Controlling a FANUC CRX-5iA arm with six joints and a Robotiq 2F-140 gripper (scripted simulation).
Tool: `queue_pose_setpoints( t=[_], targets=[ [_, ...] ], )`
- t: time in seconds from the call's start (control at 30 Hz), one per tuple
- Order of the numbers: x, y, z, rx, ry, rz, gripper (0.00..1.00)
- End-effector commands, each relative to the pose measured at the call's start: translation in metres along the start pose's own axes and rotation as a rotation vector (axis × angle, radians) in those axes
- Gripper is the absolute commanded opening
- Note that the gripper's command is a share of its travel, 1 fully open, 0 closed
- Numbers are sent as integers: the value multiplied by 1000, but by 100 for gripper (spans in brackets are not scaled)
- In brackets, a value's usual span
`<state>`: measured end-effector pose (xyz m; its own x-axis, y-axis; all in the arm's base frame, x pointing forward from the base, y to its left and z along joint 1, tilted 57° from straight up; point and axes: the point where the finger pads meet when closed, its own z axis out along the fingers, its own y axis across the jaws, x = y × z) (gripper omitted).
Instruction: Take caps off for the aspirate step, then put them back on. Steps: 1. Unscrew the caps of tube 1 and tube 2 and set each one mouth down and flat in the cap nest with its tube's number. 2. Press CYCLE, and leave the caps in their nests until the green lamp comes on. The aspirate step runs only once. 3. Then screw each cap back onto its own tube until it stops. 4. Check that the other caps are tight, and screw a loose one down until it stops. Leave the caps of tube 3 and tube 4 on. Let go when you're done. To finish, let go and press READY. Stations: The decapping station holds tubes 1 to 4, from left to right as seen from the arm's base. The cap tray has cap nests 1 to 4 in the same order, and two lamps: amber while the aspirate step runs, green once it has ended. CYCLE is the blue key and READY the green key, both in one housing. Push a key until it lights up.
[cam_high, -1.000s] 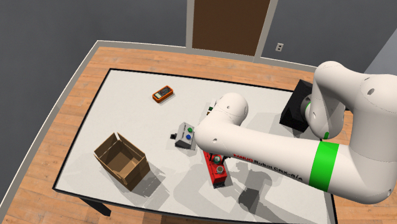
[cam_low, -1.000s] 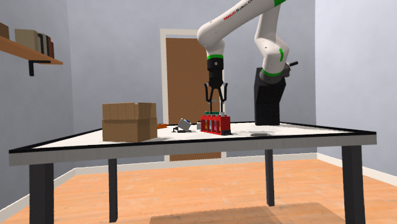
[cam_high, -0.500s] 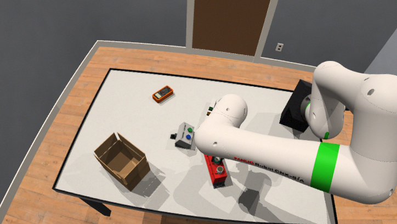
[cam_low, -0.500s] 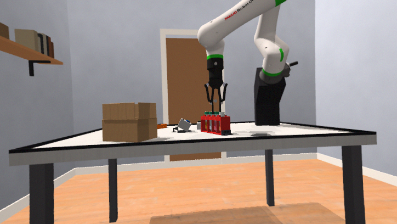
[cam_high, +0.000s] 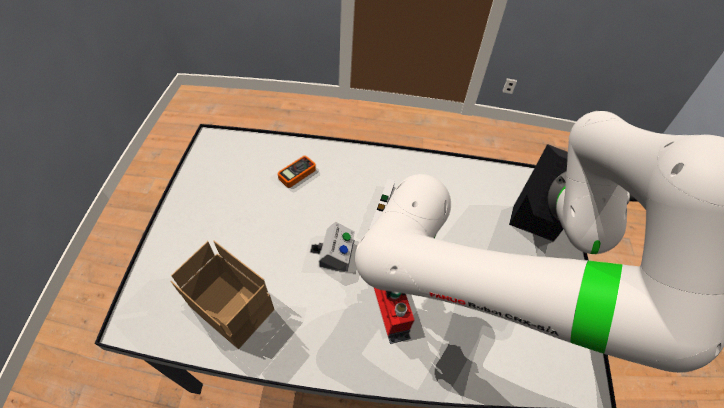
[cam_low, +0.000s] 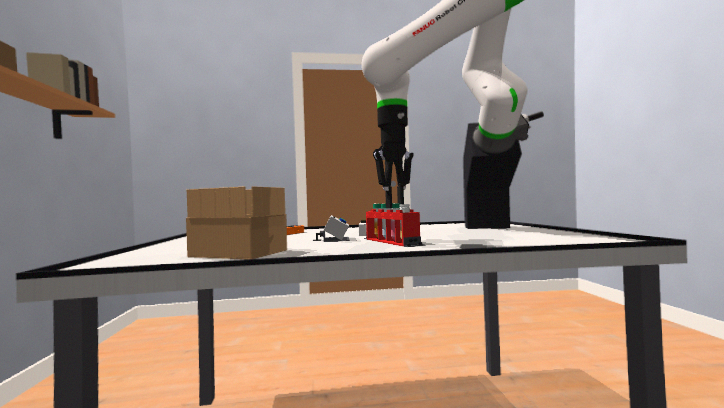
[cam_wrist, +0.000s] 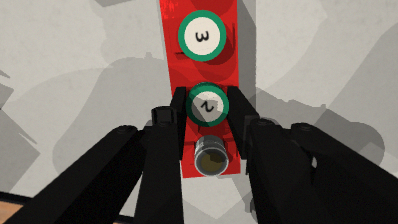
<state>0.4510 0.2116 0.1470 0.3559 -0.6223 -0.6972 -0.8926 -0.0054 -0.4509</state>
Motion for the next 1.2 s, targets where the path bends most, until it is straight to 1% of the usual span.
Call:
queue_pose_setpoints(
  t=[0.0,0.27,0.53,0.57,0.9,0.93,1.0,1.1,1.17],
  targets=[
    [1,0,-1,13,-18,-206,30],
    [1,0,0,16,-15,-603,30],
    [1,0,-1,16,-15,-603,30],
    [1,0,-1,16,-15,-603,41],
    [1,0,-1,16,-15,-603,41],
    [1,0,-1,15,-16,-520,41],
    [1,0,-1,15,-16,-520,41],
    [1,0,-1,13,-17,-270,41],
    [1,0,-1,13,-18,-173,41]
  ],
)
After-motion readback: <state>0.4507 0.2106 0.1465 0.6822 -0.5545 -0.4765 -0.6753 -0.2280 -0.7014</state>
